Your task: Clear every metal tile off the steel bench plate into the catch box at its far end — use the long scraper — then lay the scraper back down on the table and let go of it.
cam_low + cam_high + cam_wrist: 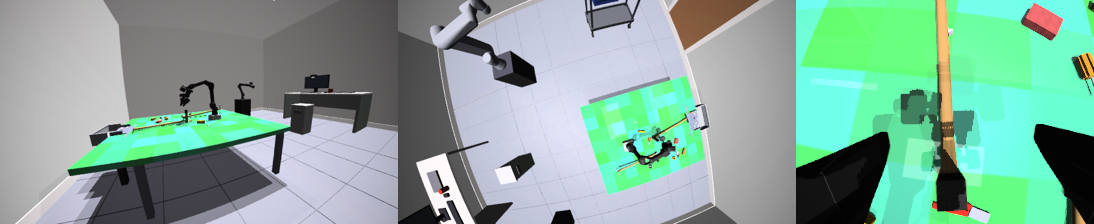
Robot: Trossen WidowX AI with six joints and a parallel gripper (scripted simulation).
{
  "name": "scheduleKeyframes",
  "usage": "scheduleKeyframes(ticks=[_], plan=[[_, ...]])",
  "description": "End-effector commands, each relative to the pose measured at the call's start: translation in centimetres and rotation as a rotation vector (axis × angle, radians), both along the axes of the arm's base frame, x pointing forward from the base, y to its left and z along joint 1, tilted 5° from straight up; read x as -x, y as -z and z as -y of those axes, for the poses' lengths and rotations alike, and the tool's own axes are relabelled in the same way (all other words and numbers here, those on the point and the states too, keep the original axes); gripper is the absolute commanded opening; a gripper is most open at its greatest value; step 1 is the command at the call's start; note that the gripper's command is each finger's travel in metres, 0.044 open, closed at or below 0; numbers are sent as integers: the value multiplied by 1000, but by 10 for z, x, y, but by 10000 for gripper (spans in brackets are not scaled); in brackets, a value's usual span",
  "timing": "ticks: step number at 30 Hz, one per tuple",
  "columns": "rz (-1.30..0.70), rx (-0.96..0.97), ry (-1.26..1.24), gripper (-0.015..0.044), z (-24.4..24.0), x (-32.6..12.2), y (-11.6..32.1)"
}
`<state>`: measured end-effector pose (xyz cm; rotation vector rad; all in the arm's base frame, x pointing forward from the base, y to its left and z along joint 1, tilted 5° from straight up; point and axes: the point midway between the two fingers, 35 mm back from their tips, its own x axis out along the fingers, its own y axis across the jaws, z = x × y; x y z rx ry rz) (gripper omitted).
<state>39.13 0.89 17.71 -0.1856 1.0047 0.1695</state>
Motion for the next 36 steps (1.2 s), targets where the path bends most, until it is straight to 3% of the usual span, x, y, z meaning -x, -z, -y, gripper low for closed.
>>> scheduleKeyframes(ticks=[1,27,36], plan=[[11,-3,-6,440,2,12,1],[98,-15,-5,440,12,77,9],[100,-15,-4,440,13,78,28]])
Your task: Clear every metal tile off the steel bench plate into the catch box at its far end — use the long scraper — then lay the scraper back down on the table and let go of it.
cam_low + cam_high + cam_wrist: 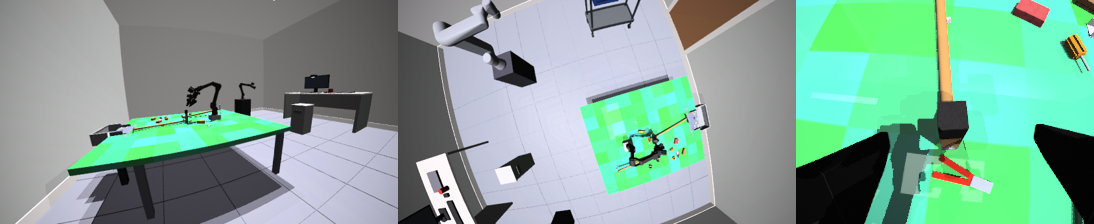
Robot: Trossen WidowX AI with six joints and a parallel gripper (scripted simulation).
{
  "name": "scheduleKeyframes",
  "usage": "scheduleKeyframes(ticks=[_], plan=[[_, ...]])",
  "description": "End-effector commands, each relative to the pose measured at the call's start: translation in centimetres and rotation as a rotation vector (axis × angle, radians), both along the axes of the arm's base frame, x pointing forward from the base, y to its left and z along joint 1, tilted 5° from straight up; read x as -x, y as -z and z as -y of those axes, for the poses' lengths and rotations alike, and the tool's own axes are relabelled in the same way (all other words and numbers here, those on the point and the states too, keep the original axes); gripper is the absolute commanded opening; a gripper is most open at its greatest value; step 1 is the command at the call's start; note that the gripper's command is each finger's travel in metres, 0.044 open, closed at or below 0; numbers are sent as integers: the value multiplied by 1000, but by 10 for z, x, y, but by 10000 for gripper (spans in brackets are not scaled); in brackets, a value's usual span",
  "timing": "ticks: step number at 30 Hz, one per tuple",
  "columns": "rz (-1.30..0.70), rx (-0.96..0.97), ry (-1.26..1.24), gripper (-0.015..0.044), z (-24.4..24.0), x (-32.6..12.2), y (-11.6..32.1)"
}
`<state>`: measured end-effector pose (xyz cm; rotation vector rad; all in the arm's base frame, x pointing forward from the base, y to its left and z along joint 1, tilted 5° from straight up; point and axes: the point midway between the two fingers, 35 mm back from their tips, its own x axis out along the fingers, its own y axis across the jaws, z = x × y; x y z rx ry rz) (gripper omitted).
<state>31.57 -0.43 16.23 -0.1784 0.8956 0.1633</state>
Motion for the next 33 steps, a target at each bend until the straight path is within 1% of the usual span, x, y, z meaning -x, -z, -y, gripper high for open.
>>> scheduleKeyframes(ticks=[1,7,33], plan=[[-8,0,-7,440,1,2,16],[-8,0,-7,440,1,2,34],[-7,0,-7,440,-1,-22,60]])
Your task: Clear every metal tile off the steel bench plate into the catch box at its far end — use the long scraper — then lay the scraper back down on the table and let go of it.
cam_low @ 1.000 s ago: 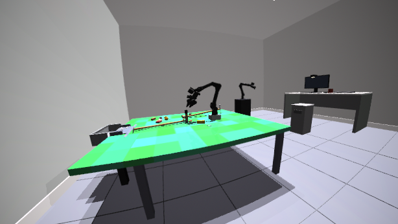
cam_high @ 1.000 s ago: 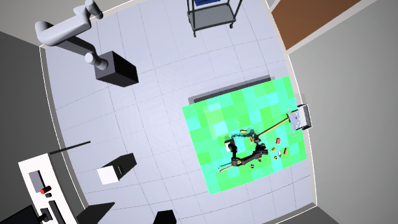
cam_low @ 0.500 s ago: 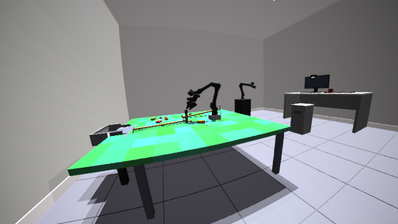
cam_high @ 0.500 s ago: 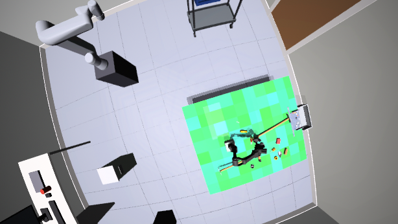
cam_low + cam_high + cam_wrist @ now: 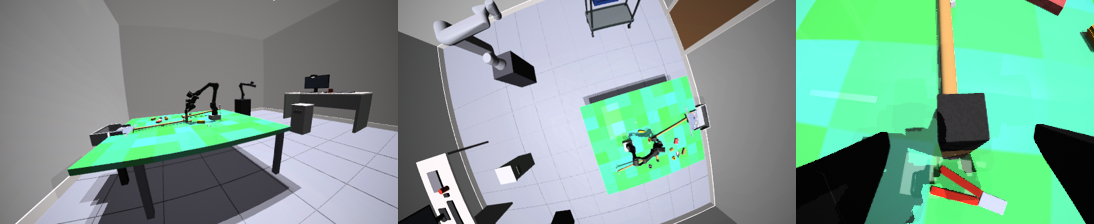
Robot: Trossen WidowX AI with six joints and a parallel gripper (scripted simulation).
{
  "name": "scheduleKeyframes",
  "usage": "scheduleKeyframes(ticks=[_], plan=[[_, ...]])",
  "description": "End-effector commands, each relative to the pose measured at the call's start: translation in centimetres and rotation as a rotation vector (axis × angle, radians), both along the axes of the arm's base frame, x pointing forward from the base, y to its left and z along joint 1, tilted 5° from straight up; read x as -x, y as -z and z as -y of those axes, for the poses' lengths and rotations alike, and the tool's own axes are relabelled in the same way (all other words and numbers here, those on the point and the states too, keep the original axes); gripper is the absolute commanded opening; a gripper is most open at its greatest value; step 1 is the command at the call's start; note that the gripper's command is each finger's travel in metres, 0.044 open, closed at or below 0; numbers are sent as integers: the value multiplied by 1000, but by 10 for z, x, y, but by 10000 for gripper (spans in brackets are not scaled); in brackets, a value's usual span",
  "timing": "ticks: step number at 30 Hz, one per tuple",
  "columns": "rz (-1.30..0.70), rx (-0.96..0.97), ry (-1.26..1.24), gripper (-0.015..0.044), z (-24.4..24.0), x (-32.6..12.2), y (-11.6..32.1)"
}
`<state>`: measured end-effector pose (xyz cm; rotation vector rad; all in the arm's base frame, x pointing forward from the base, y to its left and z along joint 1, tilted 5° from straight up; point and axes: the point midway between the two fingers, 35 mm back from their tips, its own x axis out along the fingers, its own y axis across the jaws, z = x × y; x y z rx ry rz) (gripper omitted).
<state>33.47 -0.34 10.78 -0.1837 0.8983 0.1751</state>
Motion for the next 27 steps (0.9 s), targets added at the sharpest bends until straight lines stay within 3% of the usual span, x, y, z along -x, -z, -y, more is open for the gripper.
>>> scheduleKeyframes(ticks=[1,27], plan=[[-3,0,6,440,0,-4,7],[-1,-1,6,440,-4,-27,42]])
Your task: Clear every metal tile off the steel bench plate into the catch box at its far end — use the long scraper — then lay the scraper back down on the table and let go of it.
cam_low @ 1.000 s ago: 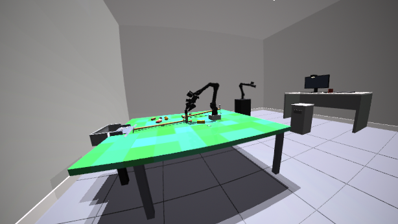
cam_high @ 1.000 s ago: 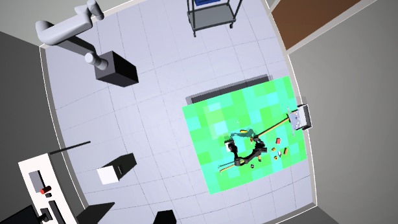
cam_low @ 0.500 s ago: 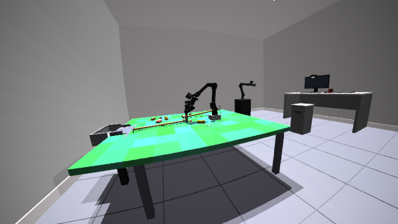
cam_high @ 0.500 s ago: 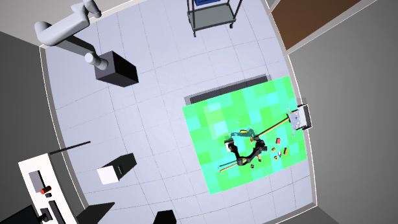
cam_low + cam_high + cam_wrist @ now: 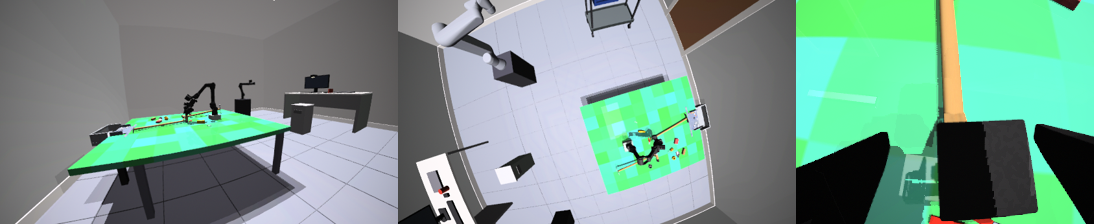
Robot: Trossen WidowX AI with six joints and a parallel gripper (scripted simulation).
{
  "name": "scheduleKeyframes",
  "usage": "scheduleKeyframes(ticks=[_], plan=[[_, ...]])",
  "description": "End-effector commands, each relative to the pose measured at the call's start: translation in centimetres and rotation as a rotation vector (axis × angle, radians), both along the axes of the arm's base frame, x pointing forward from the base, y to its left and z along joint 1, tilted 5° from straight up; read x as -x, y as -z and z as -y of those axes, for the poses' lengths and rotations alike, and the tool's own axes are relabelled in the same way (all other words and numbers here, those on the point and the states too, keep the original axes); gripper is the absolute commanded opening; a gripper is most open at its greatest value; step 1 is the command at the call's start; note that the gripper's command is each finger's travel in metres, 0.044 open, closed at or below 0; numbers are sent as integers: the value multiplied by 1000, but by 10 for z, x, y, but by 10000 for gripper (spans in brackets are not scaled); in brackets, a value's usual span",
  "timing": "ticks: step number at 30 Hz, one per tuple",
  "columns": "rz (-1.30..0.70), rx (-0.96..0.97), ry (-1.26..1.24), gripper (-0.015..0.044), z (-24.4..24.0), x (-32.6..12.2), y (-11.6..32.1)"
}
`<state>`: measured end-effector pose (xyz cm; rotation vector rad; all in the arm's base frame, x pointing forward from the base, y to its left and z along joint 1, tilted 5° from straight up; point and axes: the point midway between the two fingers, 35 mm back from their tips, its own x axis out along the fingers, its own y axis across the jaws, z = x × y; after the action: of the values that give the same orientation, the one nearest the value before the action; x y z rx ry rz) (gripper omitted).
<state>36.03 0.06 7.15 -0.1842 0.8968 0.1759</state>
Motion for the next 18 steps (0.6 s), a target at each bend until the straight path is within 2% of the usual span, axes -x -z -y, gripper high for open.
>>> scheduleKeyframes(ticks=[1,14,18], plan=[[-3,-1,7,440,0,-2,6],[0,0,0,99,0,-1,1],[0,0,0,72,0,-1,1]])
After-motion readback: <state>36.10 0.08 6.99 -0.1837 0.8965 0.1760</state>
